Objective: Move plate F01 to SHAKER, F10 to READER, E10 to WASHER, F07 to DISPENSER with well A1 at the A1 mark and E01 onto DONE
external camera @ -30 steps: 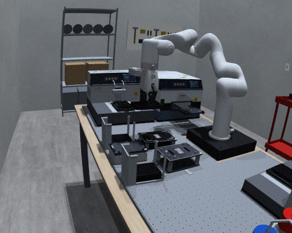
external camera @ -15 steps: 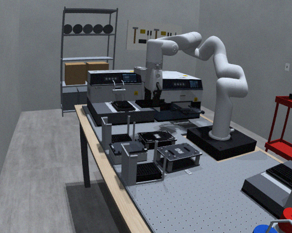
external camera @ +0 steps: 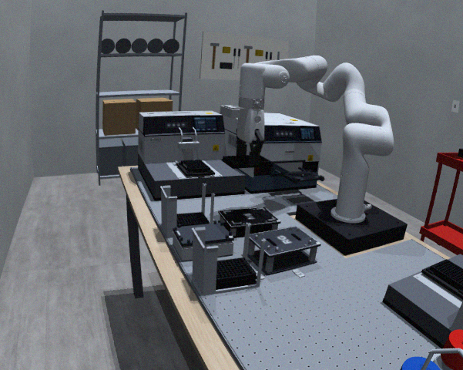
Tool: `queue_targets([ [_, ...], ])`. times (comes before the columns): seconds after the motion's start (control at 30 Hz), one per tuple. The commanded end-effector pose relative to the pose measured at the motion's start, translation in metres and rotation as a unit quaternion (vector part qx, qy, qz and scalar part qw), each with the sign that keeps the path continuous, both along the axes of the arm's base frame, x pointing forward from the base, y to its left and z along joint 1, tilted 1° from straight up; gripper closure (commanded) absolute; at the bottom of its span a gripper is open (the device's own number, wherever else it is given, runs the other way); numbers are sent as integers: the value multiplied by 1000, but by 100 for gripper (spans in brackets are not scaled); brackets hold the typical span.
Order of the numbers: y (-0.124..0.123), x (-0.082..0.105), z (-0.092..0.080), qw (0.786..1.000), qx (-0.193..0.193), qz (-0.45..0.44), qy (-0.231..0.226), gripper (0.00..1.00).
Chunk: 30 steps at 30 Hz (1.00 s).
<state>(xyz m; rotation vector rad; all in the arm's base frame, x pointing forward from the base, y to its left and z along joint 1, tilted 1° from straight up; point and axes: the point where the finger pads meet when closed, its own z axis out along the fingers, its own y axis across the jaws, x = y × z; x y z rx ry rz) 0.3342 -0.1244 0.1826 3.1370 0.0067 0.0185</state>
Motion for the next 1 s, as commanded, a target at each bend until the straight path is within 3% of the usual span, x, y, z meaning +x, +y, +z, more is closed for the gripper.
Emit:
queue_targets([
  [0.0,-8,-10,2,1000,0,0,-2,100],
  [0.1,-8,-10,2,1000,0,0,-2,100],
  [0.97,-54,-75,1,1000,-1,3,-2,100],
])
